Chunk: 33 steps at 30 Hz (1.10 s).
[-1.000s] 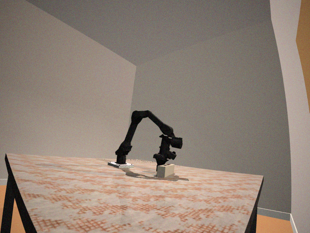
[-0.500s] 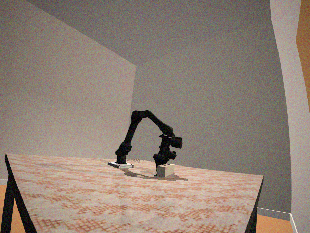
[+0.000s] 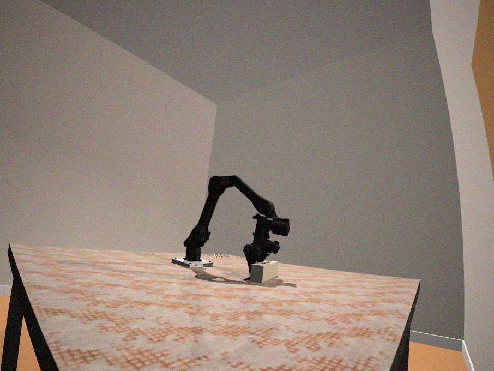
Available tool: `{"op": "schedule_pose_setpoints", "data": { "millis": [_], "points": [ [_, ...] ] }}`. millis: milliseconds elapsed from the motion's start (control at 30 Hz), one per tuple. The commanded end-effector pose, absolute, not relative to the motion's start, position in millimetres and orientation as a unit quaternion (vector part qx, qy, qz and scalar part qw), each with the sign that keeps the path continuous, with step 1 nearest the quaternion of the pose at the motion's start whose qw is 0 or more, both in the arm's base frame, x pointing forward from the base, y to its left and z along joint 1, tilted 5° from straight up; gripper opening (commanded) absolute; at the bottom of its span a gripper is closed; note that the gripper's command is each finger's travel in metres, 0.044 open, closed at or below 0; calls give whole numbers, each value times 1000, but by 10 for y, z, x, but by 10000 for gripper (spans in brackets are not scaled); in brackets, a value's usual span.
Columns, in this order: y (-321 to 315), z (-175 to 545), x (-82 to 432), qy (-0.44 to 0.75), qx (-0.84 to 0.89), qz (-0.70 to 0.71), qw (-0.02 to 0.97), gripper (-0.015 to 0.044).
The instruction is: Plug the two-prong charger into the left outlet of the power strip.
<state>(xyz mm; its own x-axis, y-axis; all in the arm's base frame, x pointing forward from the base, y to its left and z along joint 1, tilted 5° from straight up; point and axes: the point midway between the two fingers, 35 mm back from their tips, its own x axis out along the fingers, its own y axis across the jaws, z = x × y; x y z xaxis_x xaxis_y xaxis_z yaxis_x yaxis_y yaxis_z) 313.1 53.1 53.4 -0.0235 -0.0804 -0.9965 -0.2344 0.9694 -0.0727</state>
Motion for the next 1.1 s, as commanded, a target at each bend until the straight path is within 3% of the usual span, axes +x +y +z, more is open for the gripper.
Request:
{"op": "schedule_pose_setpoints", "data": {
  "millis": [0, 1067],
  "points": [
    [527, 535, 3121, 711, -110, 57, 692, 440],
    [505, 528, 3030, 703, -110, 58, 700, 440]
  ]
}}
